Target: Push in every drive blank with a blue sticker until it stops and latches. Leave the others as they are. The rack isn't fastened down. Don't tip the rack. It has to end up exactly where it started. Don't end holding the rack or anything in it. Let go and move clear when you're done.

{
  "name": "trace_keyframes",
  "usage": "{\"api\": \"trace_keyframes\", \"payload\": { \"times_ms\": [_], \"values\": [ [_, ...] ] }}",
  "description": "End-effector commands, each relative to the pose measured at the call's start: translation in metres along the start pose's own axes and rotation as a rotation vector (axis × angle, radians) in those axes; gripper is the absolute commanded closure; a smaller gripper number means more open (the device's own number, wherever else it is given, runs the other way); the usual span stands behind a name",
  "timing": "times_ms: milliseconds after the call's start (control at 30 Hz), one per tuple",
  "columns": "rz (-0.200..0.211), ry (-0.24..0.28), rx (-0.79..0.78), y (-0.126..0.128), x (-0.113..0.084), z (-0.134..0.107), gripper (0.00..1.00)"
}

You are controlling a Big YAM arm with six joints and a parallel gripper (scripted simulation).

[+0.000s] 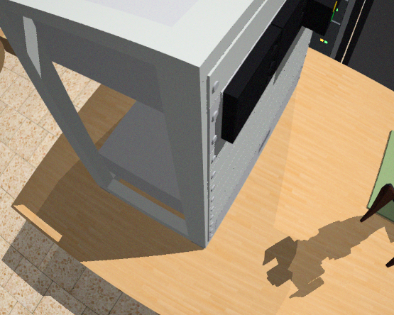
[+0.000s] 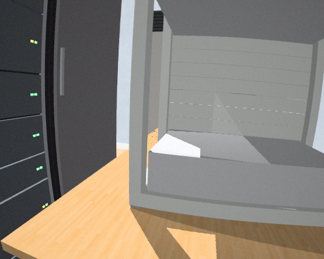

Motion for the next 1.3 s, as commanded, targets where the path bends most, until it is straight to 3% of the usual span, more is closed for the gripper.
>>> {"api": "trace_keyframes", "payload": {
  "times_ms": [0, 133, 167, 200, 233, 267, 467, 567, 600, 633, 733, 800, 1000, 1033, 1100, 1267],
  "values": [
    [-0.057, -0.061, 0.086, -0.022, -0.016, 0.034, 0.00],
    [-0.072, -0.058, 0.128, -0.028, -0.017, 0.034, 0.00],
    [-0.061, 0.001, 0.163, -0.020, -0.007, 0.002, 0.00],
    [-0.072, -0.006, 0.185, -0.023, -0.011, 0.004, 0.00],
    [-0.099, -0.059, 0.196, -0.034, -0.022, 0.029, 0.00],
    [-0.115, -0.080, 0.216, -0.041, -0.028, 0.039, 0.00],
    [-0.168, -0.088, 0.350, -0.059, -0.037, 0.041, 0.00],
    [-0.210, -0.121, 0.431, -0.069, -0.050, 0.045, 0.00],
    [-0.199, -0.074, 0.447, -0.061, -0.039, 0.021, 0.00],
    [-0.222, -0.126, 0.461, -0.072, -0.052, 0.044, 0.00],
    [-0.233, -0.120, 0.496, -0.078, -0.052, 0.045, 0.00],
    [-0.264, -0.157, 0.549, -0.084, -0.065, 0.050, 0.00],
    [-0.319, -0.196, 0.673, -0.098, -0.081, 0.054, 0.00],
    [-0.314, -0.162, 0.689, -0.095, -0.072, 0.039, 0.00],
    [-0.347, -0.222, 0.735, -0.104, -0.090, 0.056, 0.00],
    [-0.374, -0.248, 0.797, -0.110, -0.099, 0.058, 0.00]
  ]
}}
Point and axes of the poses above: the point where the finger pads meet when closed, its own x axis out along the fingers, its own y axis across the jaws, z = x × y, the point moved 7 cm from there along -x, back along the fingers, and after that the axes turned 7 degrees about -x, right-handed, at the moved point
